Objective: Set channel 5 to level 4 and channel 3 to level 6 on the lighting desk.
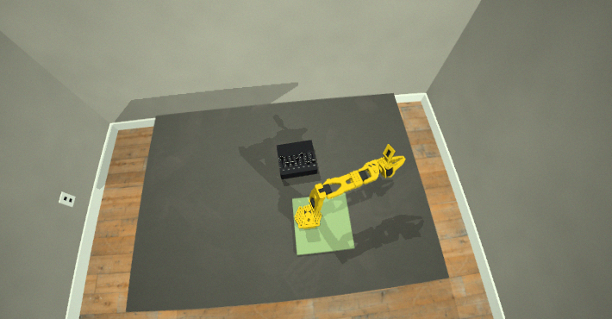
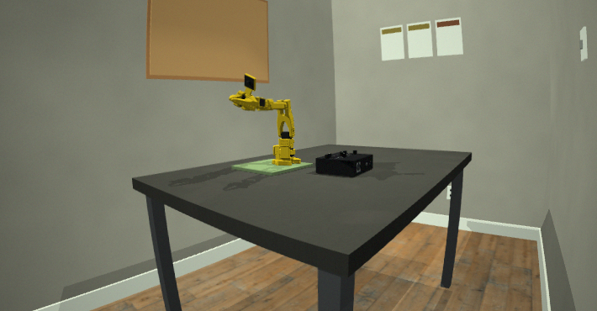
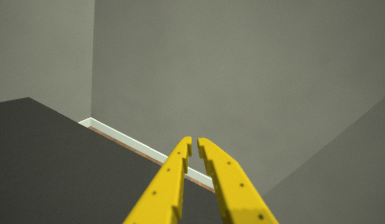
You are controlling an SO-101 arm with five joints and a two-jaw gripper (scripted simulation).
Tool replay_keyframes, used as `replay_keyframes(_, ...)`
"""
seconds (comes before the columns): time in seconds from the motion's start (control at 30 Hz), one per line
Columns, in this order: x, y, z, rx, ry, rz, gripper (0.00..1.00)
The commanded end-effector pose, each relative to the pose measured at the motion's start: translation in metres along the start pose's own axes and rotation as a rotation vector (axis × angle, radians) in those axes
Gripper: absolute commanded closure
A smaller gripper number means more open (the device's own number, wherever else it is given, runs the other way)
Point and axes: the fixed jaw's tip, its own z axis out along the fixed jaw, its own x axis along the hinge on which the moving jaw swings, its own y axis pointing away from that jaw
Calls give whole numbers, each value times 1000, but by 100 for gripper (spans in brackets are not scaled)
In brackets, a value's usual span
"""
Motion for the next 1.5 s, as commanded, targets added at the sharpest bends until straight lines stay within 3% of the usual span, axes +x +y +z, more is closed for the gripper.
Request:
replay_keyframes(0.0, -12, 21, -10, -82, 17, 30, 100)
replay_keyframes(0.2, -35, 65, -35, -258, 54, 69, 100)
replay_keyframes(0.37, -54, 105, -70, -442, 97, 92, 100)
replay_keyframes(0.43, -54, 105, -70, -442, 97, 92, 100)
replay_keyframes(0.6, -69, 138, -119, -642, 152, 95, 100)
replay_keyframes(0.77, -76, 160, -175, -843, 213, 74, 100)
replay_keyframes(0.93, -74, 167, -231, -1027, 274, 27, 100)
replay_keyframes(1.0, -74, 167, -231, -1027, 274, 27, 100)
replay_keyframes(1.23, -60, 160, -293, -1233, 347, -64, 100)
replay_keyframes(1.47, -44, 146, -331, -1366, 396, -150, 100)
